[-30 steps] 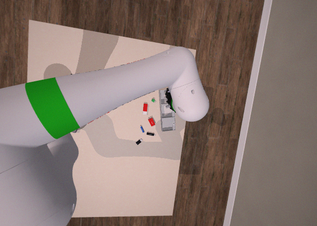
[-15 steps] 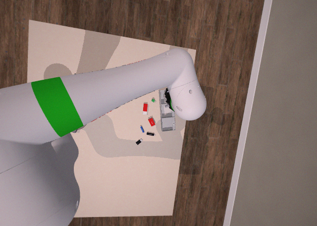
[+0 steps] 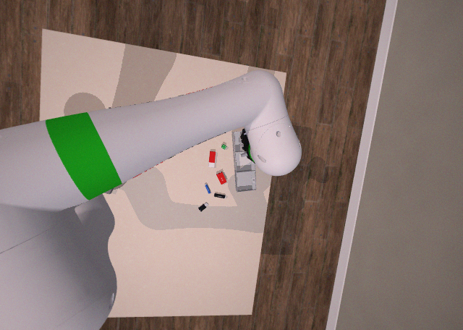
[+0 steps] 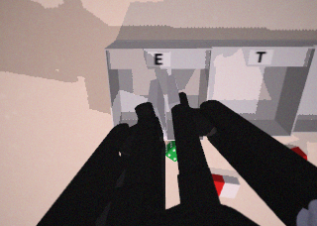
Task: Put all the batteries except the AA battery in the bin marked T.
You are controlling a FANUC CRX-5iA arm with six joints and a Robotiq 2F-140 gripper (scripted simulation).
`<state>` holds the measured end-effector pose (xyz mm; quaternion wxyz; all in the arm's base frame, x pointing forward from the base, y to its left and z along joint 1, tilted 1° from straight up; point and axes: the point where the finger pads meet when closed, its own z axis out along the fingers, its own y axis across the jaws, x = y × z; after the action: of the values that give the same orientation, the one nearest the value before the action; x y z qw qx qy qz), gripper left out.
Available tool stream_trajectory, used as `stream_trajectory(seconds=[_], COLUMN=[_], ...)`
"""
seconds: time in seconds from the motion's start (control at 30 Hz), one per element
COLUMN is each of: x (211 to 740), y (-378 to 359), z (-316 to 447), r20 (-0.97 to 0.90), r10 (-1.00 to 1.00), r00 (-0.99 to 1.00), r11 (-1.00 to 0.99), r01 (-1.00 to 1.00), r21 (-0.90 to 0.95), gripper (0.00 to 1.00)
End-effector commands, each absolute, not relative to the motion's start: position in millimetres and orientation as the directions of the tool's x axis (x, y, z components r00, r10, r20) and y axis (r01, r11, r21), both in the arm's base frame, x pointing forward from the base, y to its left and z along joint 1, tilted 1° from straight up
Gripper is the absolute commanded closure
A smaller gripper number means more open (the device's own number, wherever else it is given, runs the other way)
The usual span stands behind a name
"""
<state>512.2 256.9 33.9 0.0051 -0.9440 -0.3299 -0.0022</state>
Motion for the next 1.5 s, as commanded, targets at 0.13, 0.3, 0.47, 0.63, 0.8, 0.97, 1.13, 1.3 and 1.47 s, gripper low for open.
stream_trajectory(seconds=[0.13, 0.3, 0.47, 0.63, 0.8, 0.97, 1.13, 1.3, 1.47], x=[512, 512, 512, 512, 512, 512, 512, 512, 512], y=[257, 257, 257, 257, 257, 257, 257, 257, 257], z=[34, 34, 34, 34, 37, 43, 50, 54, 61], r20=[0.008, 0.008, 0.008, 0.008, 0.008, 0.008, 0.008, 0.008, 0.008], r10=[0.623, 0.623, 0.623, 0.623, 0.623, 0.623, 0.623, 0.623, 0.623], r00=[0.782, 0.782, 0.782, 0.782, 0.782, 0.782, 0.782, 0.782, 0.782], r11=[-0.782, -0.782, -0.782, -0.782, -0.782, -0.782, -0.782, -0.782, -0.782], r01=[0.623, 0.623, 0.623, 0.623, 0.623, 0.623, 0.623, 0.623, 0.623], r21=[-0.008, -0.008, -0.008, -0.008, -0.008, -0.008, -0.008, -0.008, -0.008], gripper=[0.95, 0.95, 0.95, 0.95, 0.95, 0.95, 0.95, 0.95, 0.95])
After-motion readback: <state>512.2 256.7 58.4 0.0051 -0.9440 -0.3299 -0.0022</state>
